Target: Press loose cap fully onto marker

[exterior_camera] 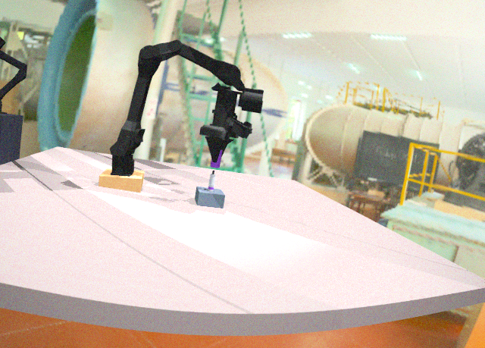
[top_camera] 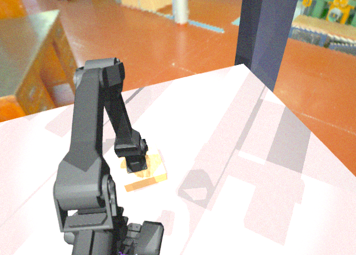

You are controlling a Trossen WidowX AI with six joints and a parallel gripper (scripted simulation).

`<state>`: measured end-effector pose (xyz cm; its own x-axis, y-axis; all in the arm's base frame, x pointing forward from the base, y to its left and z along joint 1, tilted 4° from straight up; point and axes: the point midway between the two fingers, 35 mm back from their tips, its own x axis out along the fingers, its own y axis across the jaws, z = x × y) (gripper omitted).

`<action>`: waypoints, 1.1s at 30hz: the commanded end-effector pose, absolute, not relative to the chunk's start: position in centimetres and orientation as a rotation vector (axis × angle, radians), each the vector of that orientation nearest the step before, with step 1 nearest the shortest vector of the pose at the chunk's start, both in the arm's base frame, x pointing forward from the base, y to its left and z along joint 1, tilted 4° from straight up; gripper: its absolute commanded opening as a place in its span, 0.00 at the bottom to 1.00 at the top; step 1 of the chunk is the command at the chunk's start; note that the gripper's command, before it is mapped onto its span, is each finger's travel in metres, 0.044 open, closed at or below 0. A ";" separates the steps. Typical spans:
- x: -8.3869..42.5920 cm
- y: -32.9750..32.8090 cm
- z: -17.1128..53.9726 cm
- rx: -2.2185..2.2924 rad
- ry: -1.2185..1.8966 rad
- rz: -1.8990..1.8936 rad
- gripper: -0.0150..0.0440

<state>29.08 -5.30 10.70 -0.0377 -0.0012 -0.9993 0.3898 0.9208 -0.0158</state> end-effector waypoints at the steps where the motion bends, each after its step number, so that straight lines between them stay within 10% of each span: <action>1: 28.9 -5.4 10.0 0.302 1.591 -0.324 0.25; 33: 28.7 -5.4 5.6 0.302 1.591 -0.324 0.25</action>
